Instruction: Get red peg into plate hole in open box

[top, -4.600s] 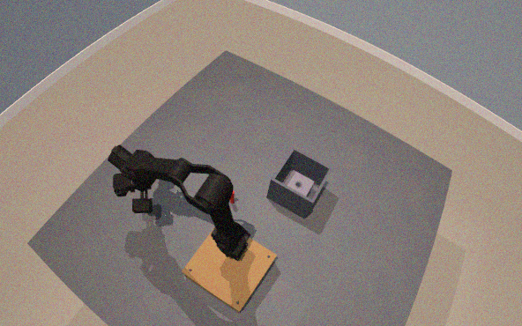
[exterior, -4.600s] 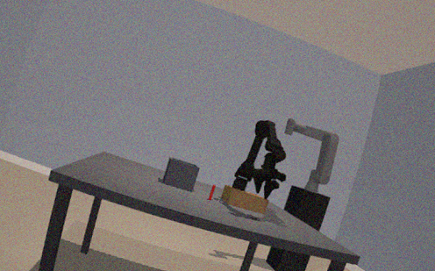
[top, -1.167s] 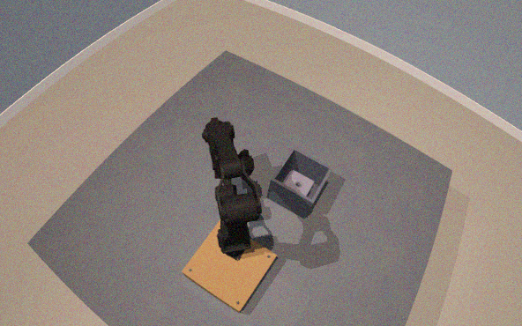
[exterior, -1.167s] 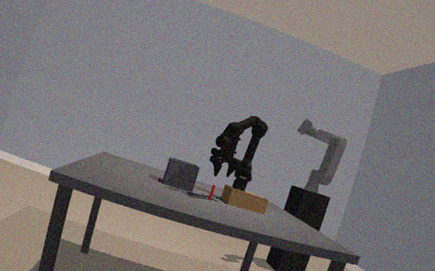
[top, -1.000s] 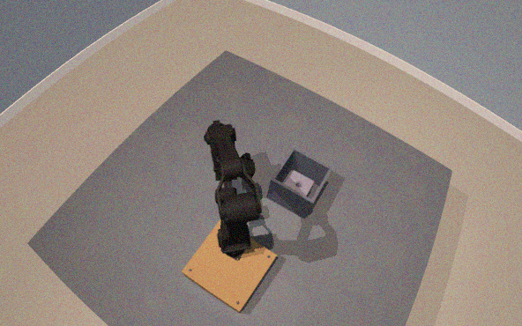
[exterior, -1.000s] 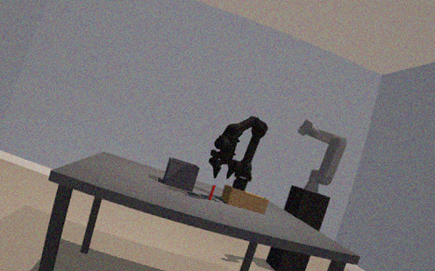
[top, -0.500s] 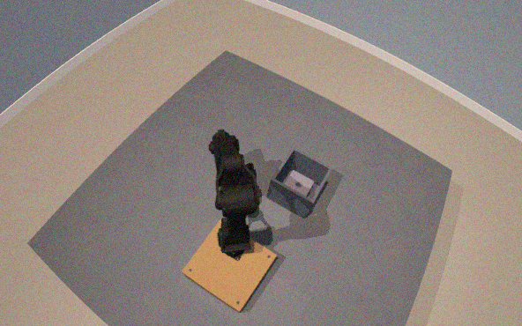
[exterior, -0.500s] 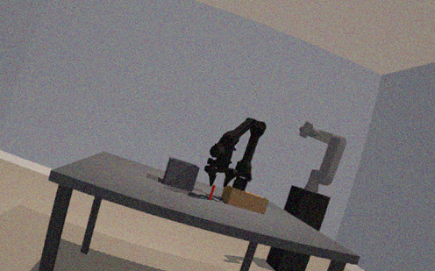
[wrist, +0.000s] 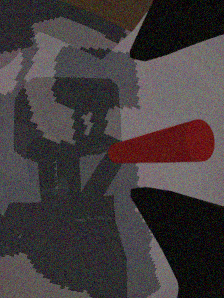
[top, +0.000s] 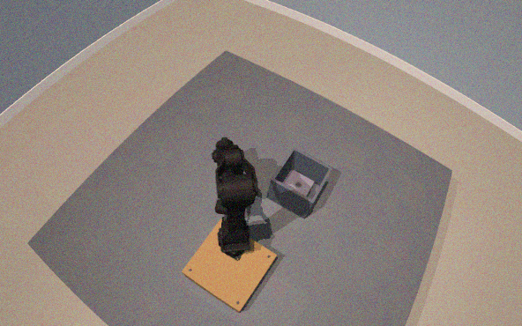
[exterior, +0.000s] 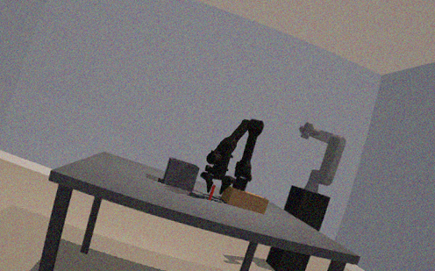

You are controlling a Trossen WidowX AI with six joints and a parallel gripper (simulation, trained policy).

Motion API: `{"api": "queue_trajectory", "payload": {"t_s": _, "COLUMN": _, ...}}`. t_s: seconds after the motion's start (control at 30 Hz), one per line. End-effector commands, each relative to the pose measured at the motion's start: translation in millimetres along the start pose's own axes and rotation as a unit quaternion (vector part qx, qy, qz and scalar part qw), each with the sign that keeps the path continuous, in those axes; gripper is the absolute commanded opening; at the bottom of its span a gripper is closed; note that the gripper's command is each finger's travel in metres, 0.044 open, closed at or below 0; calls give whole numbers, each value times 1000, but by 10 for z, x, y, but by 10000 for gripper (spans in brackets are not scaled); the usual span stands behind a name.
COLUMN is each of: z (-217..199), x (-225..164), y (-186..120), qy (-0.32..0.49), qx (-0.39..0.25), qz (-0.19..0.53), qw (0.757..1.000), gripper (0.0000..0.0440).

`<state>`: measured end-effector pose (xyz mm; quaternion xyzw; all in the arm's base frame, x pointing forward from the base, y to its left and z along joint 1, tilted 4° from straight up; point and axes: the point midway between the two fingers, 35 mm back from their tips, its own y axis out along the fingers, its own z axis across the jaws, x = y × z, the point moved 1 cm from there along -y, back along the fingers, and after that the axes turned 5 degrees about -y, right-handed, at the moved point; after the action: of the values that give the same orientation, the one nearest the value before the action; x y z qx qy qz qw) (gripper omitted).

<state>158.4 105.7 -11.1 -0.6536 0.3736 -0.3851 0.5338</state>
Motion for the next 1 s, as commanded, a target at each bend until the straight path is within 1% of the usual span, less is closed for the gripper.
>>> {"api": "queue_trajectory", "payload": {"t_s": 0.0, "z": 15, "x": -11, "y": 93, "qy": 6, "qx": -2, "qz": 3, "qw": 1000, "gripper": 258}}
{"api": "queue_trajectory", "payload": {"t_s": 0.33, "z": 147, "x": -61, "y": 183, "qy": -12, "qx": 11, "qz": 14, "qw": 1000, "gripper": 31}}
{"api": "queue_trajectory", "payload": {"t_s": 0.37, "z": 156, "x": -67, "y": 188, "qy": -14, "qx": 11, "qz": 15, "qw": 1000, "gripper": 11}}
{"api": "queue_trajectory", "payload": {"t_s": 0.4, "z": 166, "x": -73, "y": 192, "qy": -17, "qx": 13, "qz": 16, "qw": 1000, "gripper": 0}}
{"api": "queue_trajectory", "payload": {"t_s": 0.7, "z": 286, "x": -71, "y": 32, "qy": -9, "qx": 42, "qz": 25, "qw": 999, "gripper": 0}}
{"api": "queue_trajectory", "payload": {"t_s": 0.97, "z": 397, "x": -55, "y": -173, "qy": 6, "qx": 73, "qz": 36, "qw": 997, "gripper": 0}}
